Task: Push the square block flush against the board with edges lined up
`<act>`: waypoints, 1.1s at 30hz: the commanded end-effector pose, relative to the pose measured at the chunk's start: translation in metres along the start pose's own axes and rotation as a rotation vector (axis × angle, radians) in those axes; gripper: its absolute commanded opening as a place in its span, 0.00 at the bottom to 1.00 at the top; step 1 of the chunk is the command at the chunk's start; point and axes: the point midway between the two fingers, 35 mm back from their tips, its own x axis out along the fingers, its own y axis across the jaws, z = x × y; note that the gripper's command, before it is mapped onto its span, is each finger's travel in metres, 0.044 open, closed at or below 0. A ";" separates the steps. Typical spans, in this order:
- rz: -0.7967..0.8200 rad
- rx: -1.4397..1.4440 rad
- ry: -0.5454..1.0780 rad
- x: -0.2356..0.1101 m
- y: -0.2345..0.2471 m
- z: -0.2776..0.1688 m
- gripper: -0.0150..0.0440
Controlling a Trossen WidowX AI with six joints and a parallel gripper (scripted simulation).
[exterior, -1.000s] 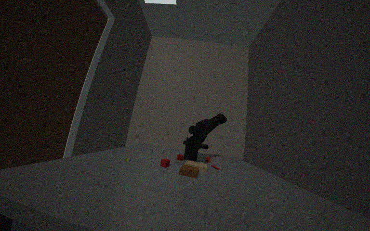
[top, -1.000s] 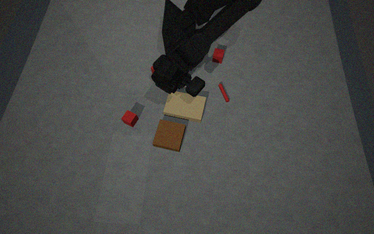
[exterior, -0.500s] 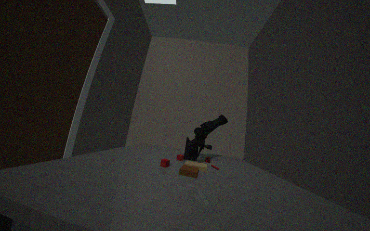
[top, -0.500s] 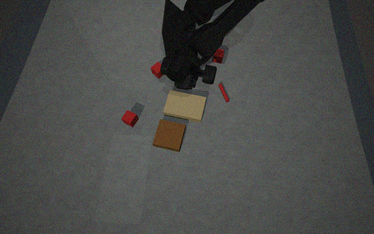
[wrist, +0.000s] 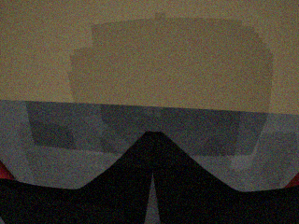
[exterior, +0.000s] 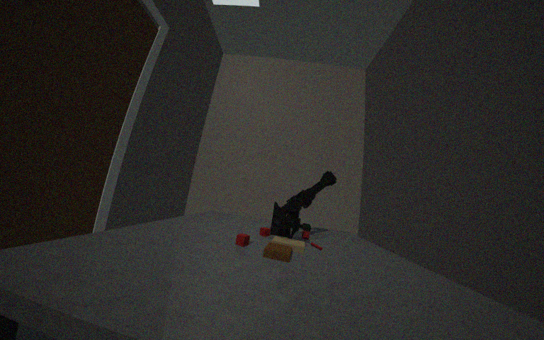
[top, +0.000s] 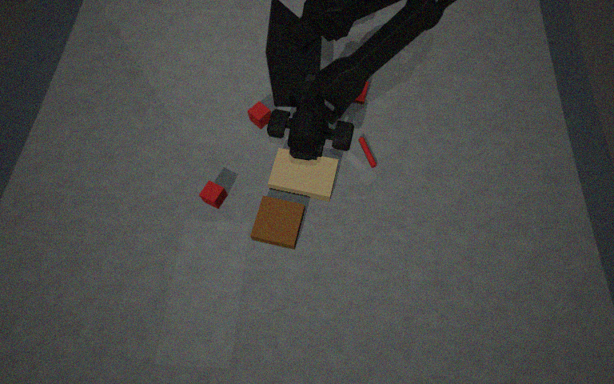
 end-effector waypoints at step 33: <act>0.003 0.001 0.000 0.001 0.001 0.022 0.25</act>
